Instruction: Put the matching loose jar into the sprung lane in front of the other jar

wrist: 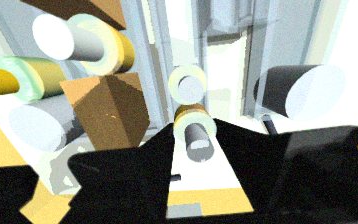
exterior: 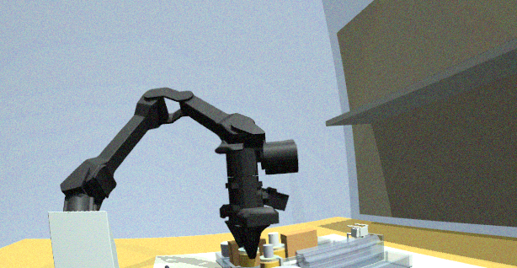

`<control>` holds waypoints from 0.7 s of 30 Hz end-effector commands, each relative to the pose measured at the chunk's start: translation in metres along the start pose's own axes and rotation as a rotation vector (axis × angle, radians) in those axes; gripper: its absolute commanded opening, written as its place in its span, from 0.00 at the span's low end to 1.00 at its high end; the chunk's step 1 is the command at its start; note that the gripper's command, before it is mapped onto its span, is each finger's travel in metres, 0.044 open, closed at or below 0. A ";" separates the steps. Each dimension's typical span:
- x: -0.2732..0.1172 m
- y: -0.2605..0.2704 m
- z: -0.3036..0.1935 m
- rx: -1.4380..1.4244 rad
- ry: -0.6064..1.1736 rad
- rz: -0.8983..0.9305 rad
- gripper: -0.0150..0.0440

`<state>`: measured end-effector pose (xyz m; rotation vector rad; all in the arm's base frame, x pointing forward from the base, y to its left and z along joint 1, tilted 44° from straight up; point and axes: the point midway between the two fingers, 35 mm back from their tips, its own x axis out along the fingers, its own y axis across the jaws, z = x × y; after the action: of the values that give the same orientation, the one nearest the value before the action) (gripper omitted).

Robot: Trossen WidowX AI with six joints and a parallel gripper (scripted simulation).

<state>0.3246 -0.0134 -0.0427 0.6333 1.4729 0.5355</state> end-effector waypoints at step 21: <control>-0.002 0.001 0.009 -0.014 -0.022 0.005 0.25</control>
<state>0.3257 -0.0130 -0.0435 0.6343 1.4740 0.5363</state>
